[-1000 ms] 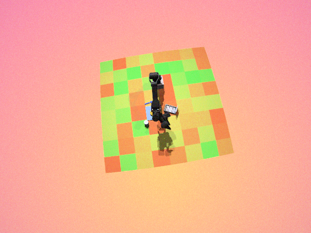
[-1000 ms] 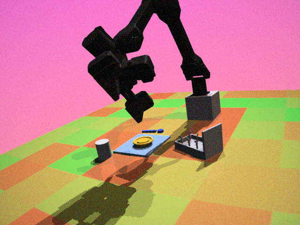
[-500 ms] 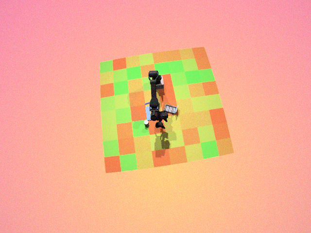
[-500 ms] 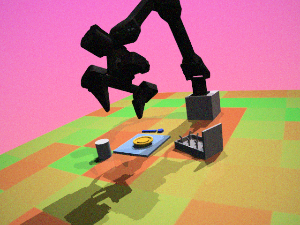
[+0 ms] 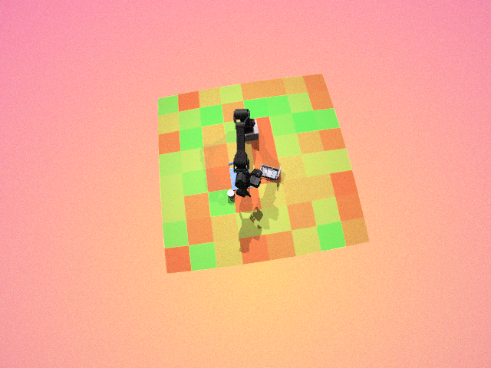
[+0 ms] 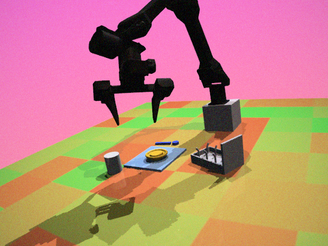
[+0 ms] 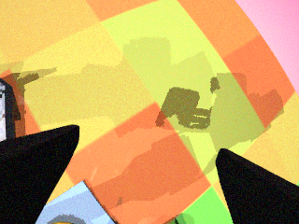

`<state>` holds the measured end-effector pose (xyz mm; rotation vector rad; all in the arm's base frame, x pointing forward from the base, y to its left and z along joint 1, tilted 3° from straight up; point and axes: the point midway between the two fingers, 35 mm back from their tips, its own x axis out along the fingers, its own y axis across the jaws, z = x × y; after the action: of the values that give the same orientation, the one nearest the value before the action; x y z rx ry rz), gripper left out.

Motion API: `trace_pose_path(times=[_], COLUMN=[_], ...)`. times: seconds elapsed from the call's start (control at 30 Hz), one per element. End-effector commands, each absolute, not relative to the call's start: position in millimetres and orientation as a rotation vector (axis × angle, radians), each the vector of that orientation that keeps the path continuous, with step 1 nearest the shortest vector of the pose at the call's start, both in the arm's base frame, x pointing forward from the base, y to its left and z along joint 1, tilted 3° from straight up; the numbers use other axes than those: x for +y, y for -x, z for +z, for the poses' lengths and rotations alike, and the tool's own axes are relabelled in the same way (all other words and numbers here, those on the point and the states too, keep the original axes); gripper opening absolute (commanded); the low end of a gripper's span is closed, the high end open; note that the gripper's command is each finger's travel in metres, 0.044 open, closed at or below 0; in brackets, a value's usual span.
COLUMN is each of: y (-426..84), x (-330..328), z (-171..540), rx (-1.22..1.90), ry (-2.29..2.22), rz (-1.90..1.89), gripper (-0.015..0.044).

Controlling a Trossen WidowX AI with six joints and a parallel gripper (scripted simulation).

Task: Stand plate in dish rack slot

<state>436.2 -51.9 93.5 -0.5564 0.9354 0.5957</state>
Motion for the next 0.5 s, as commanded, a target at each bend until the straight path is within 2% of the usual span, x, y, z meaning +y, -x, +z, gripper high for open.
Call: trace_pose_path(times=[0.0,0.47], y=[-426,-372], x=[-60,-83], z=[98,105], rx=[1.012,1.322], ry=[0.484,0.205], rz=[0.528,0.249], gripper=[0.0400,0.0400])
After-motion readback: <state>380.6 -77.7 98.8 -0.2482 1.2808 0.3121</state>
